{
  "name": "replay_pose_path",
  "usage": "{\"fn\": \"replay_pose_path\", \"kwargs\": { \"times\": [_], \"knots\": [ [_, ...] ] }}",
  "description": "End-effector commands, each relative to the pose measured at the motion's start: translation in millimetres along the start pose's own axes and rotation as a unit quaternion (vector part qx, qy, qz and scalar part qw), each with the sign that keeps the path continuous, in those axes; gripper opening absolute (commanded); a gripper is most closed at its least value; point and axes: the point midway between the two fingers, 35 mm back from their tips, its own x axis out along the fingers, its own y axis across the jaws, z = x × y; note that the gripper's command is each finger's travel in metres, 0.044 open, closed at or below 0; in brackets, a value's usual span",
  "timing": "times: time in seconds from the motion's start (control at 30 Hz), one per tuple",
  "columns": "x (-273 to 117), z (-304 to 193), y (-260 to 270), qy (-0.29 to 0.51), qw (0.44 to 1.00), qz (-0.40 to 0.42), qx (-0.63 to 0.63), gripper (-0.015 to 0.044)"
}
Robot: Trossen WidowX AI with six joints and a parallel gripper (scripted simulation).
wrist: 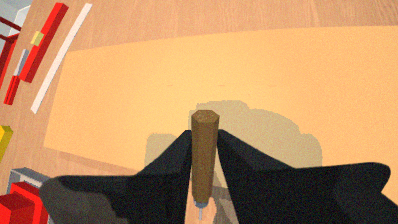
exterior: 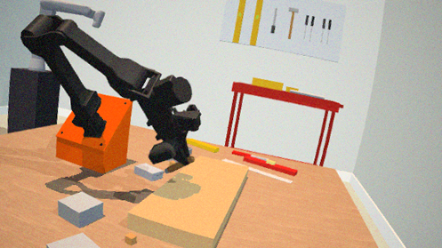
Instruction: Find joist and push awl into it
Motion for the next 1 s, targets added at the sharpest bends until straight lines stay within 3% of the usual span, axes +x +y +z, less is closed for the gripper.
{"fn": "replay_pose_path", "kwargs": {
  "times": [0.0,0.37,0.73,0.97],
  "knots": [
    [-3,14,-7,-0.063,0.998,0.002,-0.002,0.0],
    [-23,45,-32,-0.23,0.972,-0.031,-0.032,0.0],
    [-67,64,-60,-0.382,0.913,-0.115,-0.091,0.0],
    [-85,66,-68,-0.423,0.886,-0.151,-0.115,0.0]
  ]
}}
